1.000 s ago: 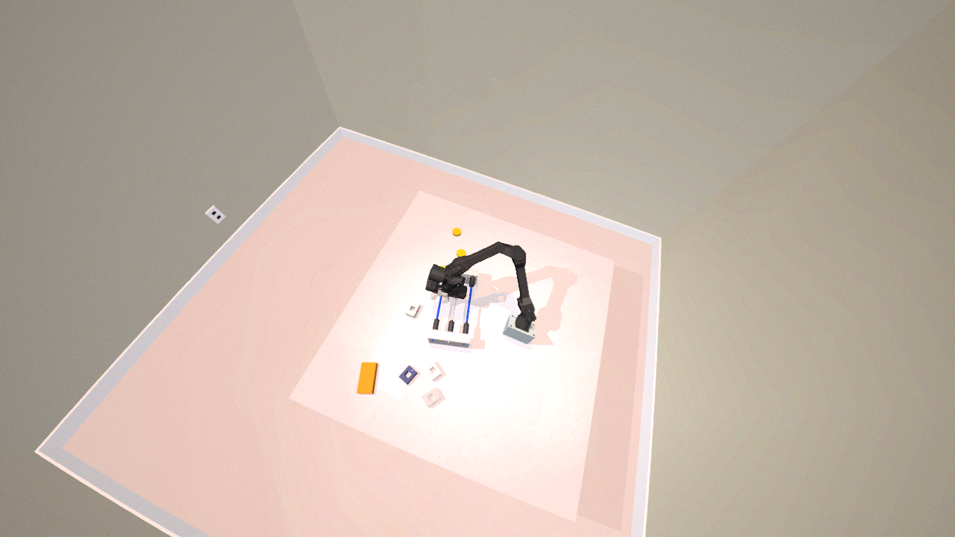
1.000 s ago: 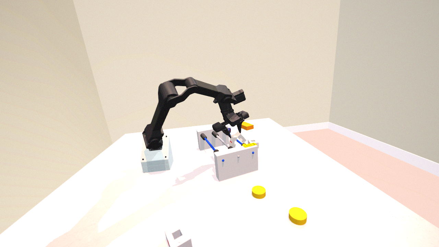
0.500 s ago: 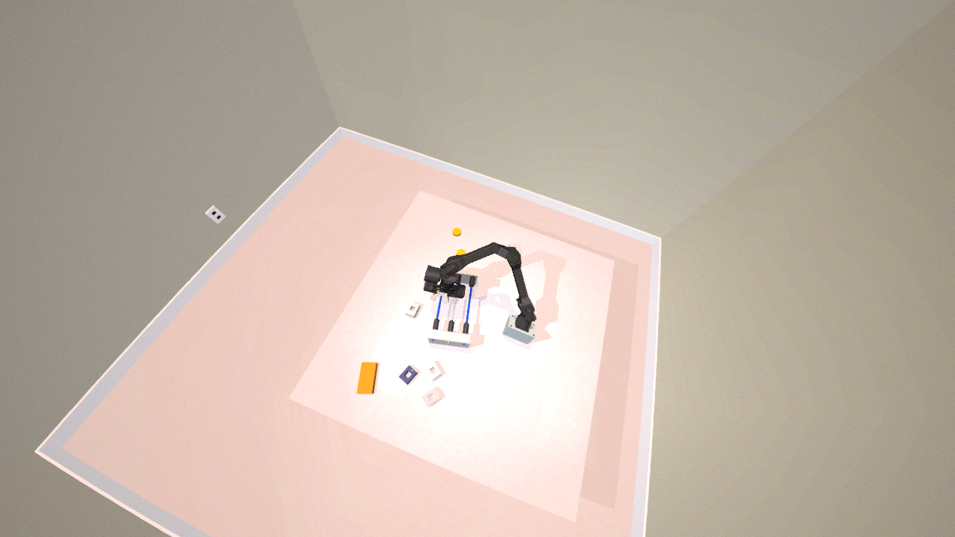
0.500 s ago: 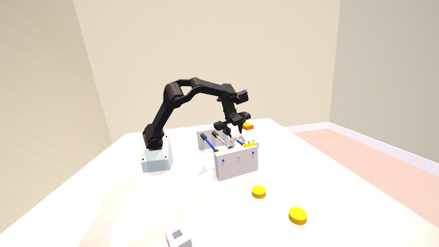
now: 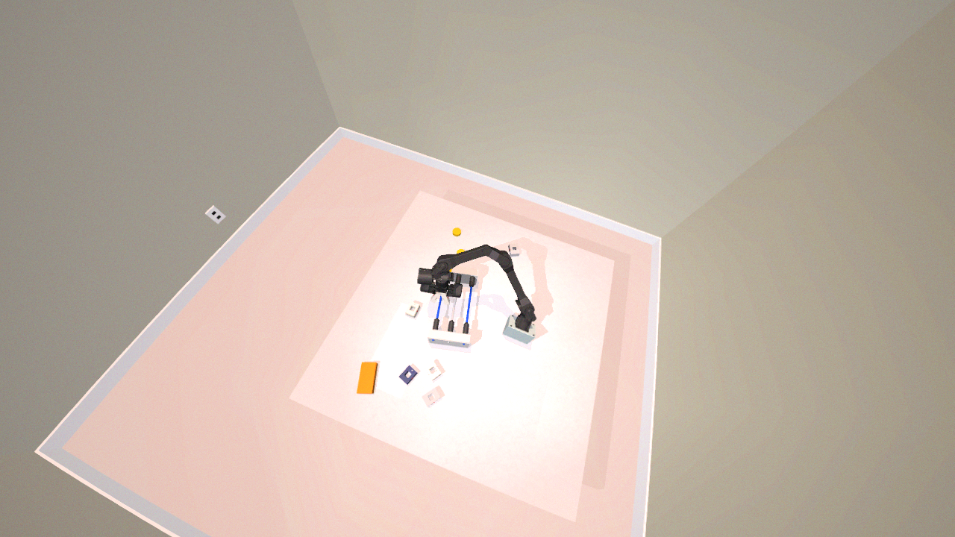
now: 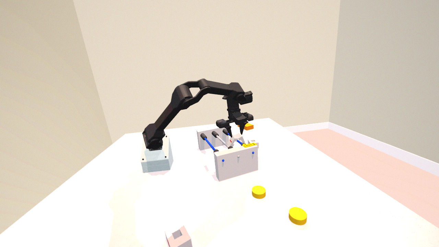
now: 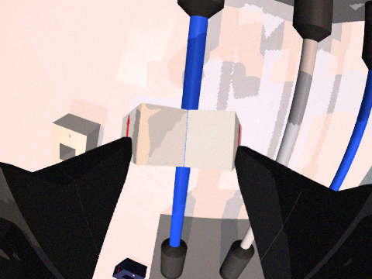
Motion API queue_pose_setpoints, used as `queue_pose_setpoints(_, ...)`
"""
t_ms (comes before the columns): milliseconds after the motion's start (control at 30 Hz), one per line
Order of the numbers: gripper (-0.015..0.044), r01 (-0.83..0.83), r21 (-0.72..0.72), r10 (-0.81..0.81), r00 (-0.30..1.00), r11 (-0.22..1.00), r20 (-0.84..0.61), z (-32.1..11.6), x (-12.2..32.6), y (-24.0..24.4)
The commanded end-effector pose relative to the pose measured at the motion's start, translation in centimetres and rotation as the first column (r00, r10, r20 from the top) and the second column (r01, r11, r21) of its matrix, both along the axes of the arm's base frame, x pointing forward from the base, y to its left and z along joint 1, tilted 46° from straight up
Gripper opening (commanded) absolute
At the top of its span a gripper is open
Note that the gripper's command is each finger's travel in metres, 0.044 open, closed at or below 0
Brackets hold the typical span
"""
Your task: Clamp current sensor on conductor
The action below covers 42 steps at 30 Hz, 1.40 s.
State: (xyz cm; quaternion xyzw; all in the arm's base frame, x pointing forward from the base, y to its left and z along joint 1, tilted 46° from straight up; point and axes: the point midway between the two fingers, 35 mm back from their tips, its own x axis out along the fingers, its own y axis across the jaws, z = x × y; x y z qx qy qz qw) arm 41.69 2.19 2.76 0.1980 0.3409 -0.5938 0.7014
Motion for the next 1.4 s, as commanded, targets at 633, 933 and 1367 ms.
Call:
queue_pose_setpoints(633,0.0440,-0.005,-0.001,0.005,1.000,1.000,-0.004,0.1,-0.1,0.0)
queue_pose_setpoints(933,0.0440,0.047,-0.022,-0.048,0.998,0.999,-0.047,-2.7,0.2,-2.6)
queue_pose_setpoints(1367,0.0440,0.047,-0.022,-0.048,0.998,0.999,-0.047,-3.7,0.2,-3.7)
